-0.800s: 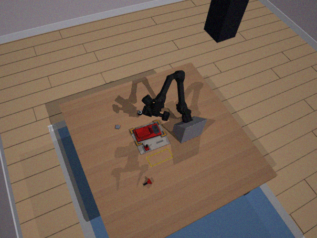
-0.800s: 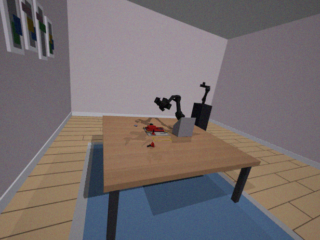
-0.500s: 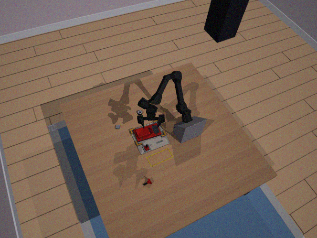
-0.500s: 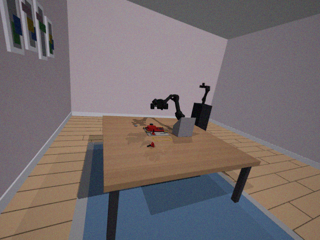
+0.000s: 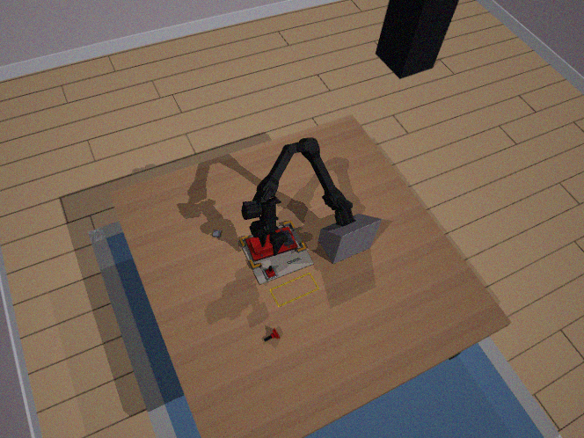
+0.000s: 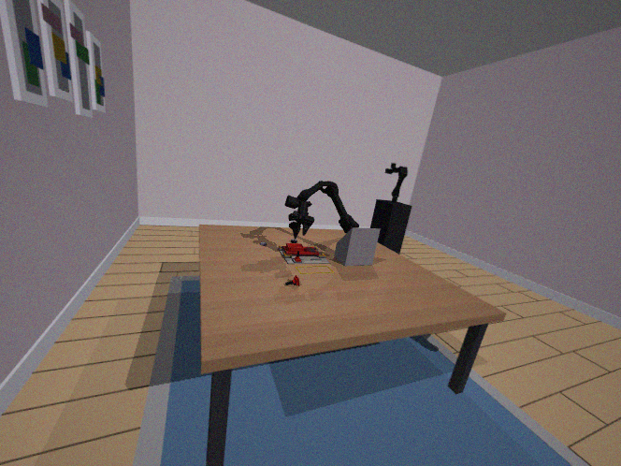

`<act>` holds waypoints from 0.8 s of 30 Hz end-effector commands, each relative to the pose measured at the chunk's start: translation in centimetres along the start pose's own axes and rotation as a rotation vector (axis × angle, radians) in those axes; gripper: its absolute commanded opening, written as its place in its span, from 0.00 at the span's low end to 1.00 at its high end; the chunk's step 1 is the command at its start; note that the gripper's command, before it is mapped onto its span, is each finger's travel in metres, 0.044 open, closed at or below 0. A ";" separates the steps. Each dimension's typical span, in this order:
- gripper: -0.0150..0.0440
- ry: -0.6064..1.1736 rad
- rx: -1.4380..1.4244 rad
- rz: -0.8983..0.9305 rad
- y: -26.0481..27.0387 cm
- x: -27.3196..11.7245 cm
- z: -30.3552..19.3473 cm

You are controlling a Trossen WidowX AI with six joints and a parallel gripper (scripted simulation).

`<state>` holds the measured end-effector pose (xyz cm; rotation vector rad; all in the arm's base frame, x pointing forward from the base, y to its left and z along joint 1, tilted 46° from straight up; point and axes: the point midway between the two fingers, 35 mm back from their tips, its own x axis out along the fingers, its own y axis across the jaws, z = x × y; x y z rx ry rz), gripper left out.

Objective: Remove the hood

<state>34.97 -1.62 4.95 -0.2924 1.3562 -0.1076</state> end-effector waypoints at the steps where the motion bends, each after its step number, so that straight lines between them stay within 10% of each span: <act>1: 1.00 0.213 0.181 -0.533 -6.6 -1.9 -1.5; 24: 1.00 0.216 0.184 -0.548 -7.4 -1.6 -2.0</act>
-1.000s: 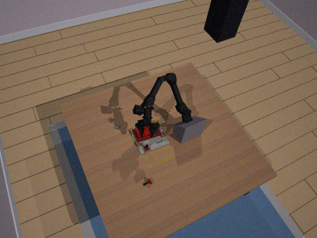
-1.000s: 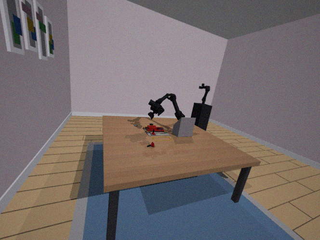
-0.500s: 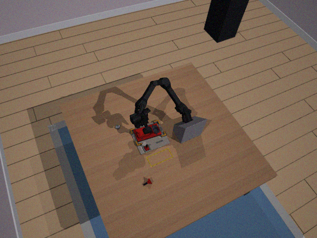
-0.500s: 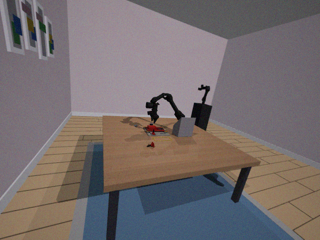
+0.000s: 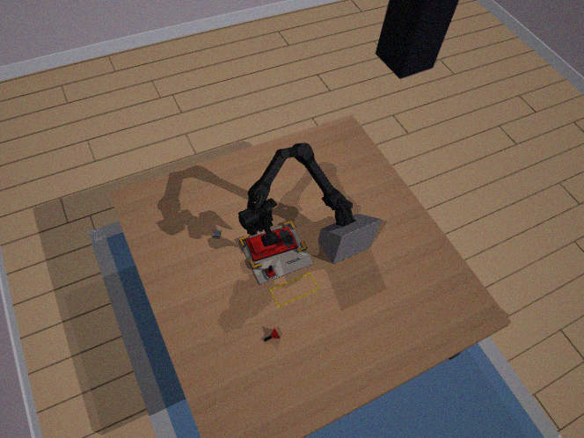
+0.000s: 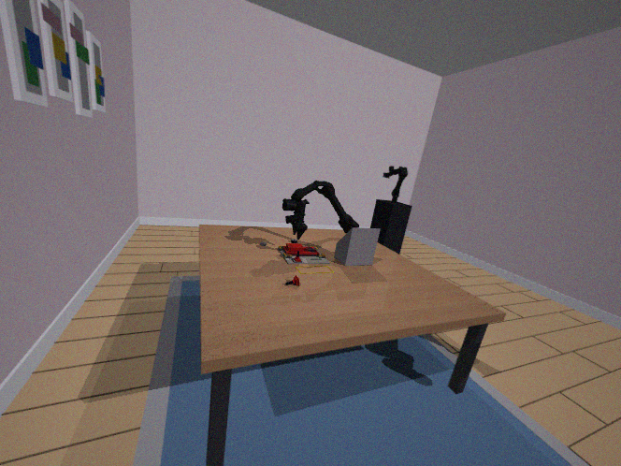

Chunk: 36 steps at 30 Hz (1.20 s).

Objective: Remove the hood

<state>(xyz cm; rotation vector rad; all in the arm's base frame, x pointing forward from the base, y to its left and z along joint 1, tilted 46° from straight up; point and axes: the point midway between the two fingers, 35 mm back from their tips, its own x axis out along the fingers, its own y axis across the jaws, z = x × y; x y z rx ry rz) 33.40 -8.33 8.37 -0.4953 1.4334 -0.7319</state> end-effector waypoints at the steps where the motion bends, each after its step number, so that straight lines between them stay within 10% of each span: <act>1: 1.00 0.002 -0.004 -0.005 0.0 0.5 -0.1; 36: 1.00 0.002 -0.004 -0.006 0.0 3.7 -0.1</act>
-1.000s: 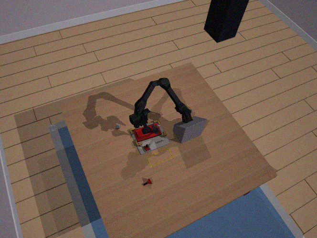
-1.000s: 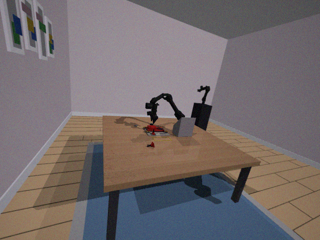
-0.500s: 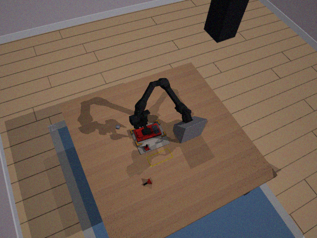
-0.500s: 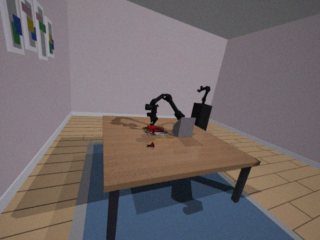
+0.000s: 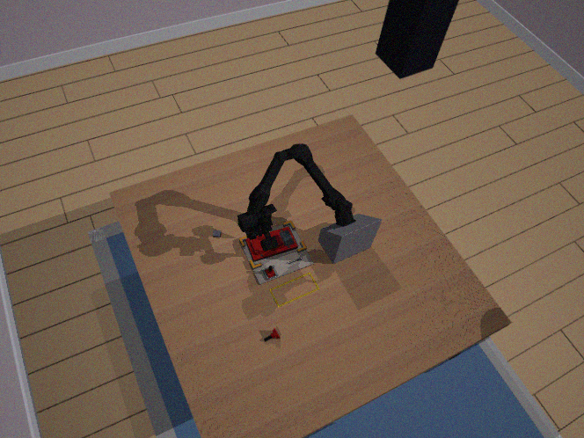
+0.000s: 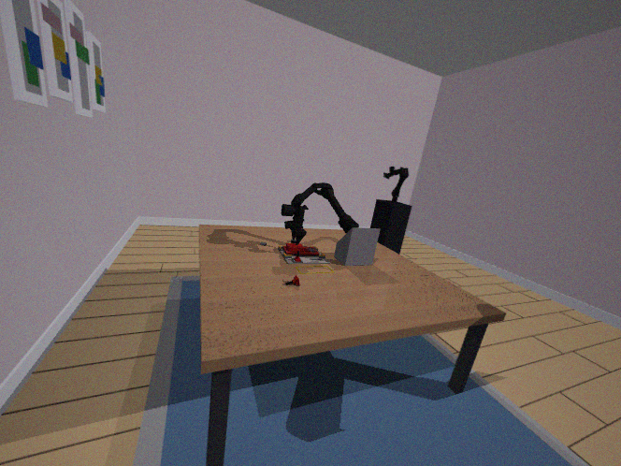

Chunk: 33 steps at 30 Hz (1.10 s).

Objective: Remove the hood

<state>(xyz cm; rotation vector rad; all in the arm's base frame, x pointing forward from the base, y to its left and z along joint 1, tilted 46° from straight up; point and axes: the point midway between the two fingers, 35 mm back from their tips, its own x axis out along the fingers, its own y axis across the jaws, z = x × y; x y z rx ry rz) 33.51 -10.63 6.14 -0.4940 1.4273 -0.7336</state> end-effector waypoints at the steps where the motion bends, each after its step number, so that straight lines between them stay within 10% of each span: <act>1: 1.00 0.007 -0.008 -0.006 0.0 0.6 -0.3; 33: 1.00 0.007 -0.008 -0.007 0.0 2.4 -0.3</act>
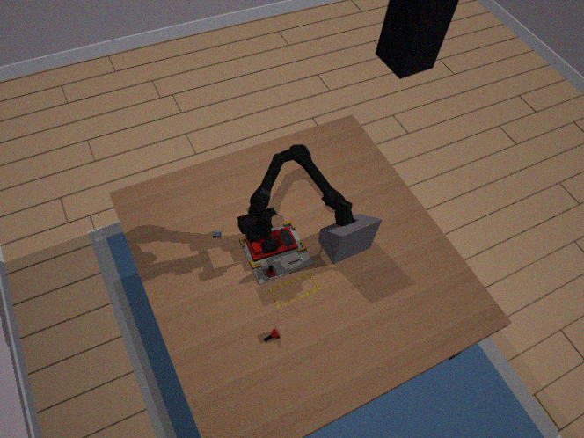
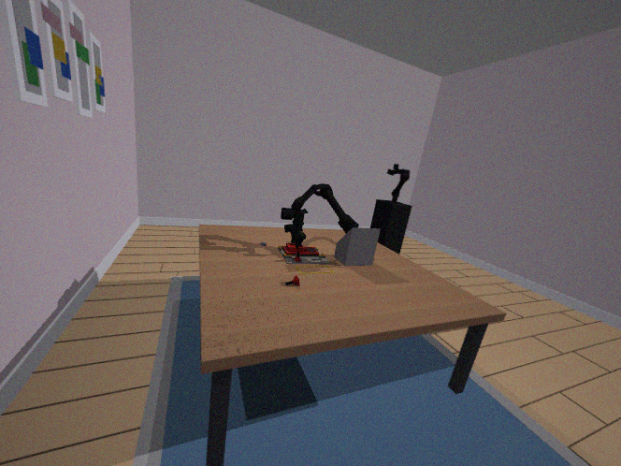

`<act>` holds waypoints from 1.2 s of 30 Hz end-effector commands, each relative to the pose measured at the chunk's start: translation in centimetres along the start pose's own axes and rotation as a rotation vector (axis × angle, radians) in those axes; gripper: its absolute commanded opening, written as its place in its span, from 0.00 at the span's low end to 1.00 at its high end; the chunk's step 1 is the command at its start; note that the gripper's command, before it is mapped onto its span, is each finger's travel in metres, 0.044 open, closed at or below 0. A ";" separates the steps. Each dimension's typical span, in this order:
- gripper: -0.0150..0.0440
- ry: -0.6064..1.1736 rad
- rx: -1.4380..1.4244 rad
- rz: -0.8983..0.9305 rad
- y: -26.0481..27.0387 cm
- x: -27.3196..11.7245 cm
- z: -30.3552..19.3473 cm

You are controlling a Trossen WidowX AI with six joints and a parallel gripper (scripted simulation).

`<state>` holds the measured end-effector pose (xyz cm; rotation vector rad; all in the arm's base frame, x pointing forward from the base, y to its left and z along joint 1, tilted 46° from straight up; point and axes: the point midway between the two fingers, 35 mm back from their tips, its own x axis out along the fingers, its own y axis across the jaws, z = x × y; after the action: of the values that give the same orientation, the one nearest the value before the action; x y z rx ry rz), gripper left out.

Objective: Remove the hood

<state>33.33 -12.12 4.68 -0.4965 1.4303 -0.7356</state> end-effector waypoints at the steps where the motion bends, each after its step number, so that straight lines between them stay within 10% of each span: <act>1: 1.00 0.004 -0.006 -0.005 0.0 0.3 -0.2; 27: 1.00 0.004 -0.006 -0.005 0.0 1.6 -0.2; 36: 0.77 0.000 0.000 -0.001 0.0 1.3 0.0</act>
<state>33.29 -13.08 3.78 -0.4995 1.4298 -0.7367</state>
